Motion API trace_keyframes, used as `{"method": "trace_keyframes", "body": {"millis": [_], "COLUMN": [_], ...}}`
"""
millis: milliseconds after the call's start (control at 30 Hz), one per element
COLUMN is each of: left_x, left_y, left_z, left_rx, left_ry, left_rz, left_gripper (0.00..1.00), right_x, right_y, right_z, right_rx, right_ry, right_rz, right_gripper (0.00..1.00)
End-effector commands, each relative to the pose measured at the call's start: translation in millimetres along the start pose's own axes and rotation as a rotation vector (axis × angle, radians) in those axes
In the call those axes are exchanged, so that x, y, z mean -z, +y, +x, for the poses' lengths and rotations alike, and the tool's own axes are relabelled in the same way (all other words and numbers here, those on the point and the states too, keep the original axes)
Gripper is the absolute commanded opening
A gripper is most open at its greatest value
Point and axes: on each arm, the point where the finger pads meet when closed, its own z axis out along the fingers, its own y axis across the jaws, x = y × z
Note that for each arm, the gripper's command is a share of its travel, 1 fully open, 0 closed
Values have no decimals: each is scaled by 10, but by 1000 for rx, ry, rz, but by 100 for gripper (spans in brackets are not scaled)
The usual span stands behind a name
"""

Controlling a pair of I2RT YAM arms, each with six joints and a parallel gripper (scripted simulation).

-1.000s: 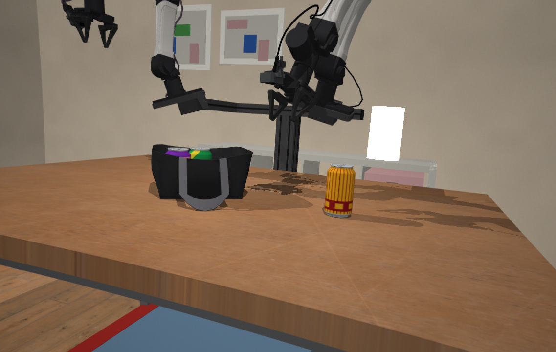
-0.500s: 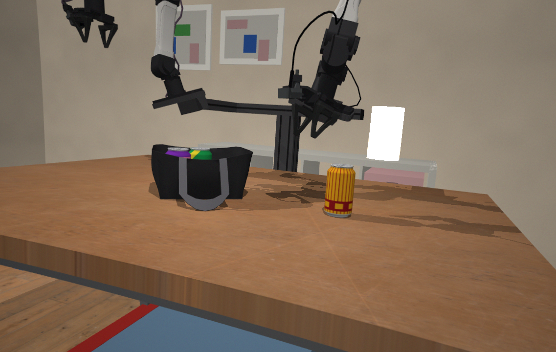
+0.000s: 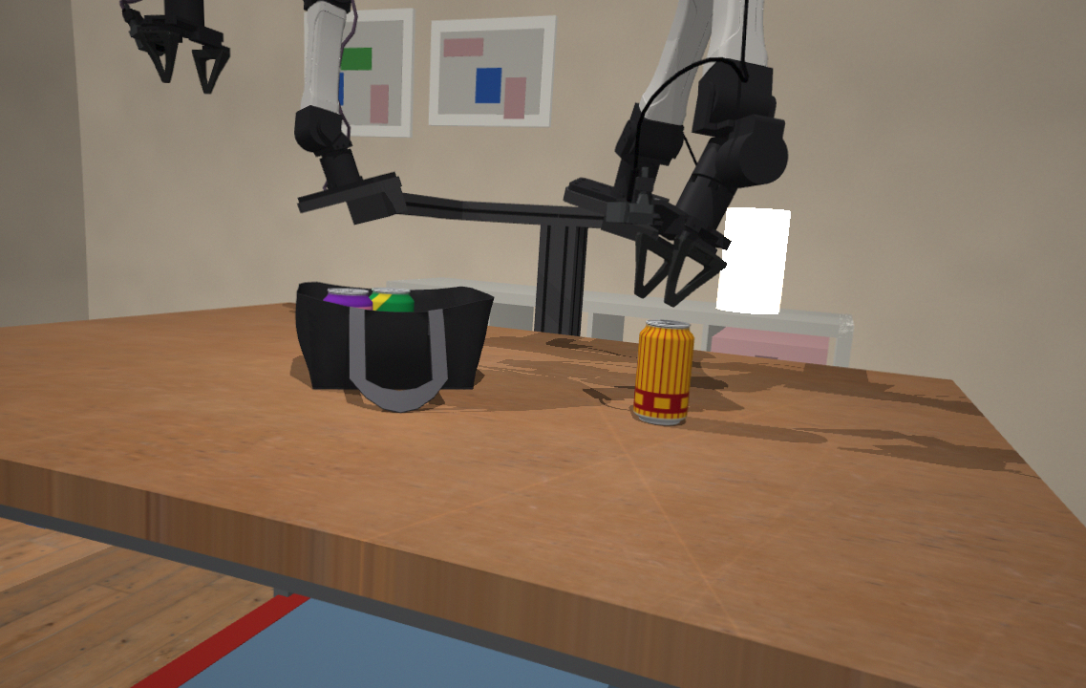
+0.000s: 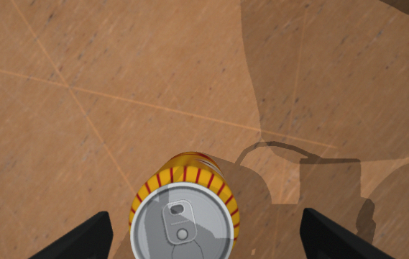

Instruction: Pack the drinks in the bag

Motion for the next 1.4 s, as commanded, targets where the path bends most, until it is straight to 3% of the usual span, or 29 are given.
{"method": "trace_keyframes", "body": {"millis": [0,200,333,600,967,1367], "left_x": [-10,-10,35,-112,-233,-407], "left_y": [-3,73,272,94,280,237], "left_z": [23,103,170,199,240,293], "left_rx": [-73,-62,-42,-41,-63,-66], "left_ry": [-51,-41,1,-5,-26,-29], "left_rz": [62,43,-36,11,-40,-33], "left_gripper": [84,84,84,84,84,84], "right_x": [65,65,65,65,65,65], "right_y": [44,44,44,44,44,44], "right_z": [-36,-36,-36,-36,-36,-36], "right_rx": [6,6,6,6,6,6], "right_ry": [-21,-21,-21,-21,-21,-21], "right_rz": [-30,-30,-30,-30,-30,-30], "right_gripper": [86,86,86,86,86,86]}}
